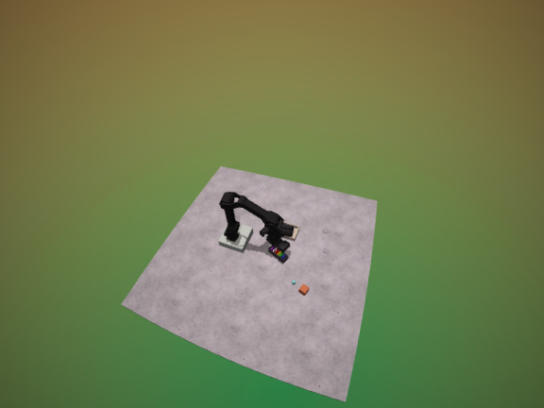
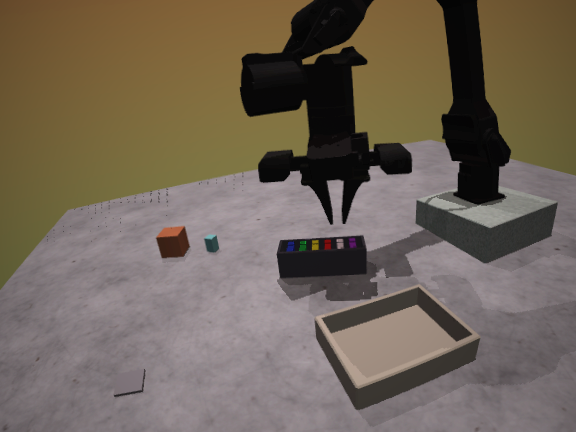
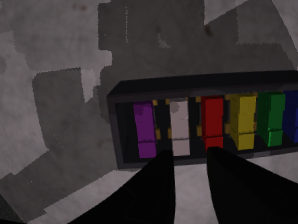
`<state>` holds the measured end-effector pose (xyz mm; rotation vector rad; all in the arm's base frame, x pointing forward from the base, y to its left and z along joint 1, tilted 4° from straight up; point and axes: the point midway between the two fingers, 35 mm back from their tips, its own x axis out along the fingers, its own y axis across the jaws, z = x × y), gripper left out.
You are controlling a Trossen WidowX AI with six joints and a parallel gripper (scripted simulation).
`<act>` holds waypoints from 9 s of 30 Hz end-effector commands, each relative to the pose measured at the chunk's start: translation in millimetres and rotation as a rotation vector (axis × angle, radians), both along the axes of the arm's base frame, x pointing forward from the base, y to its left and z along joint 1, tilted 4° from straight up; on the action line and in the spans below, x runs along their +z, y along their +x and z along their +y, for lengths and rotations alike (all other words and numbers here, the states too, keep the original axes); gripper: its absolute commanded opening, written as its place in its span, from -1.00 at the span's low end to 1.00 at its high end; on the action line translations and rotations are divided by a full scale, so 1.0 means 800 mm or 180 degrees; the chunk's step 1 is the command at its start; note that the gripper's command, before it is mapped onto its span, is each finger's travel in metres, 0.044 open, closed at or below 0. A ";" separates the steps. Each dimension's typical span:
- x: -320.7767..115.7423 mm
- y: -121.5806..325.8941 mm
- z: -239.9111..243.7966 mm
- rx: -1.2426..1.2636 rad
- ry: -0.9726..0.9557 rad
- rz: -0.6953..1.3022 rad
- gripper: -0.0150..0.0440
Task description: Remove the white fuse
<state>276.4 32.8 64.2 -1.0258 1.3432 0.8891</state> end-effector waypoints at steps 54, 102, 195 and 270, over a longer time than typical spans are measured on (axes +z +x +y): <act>-0.047 0.000 -0.002 0.0022 0.0018 0.0012 -0.28; -0.026 0.000 -0.002 0.0012 0.0007 0.0011 -0.49; 0.024 0.015 0.183 0.0023 0.0060 0.0011 -0.49; 0.018 0.008 0.218 0.0038 0.0048 0.0011 0.63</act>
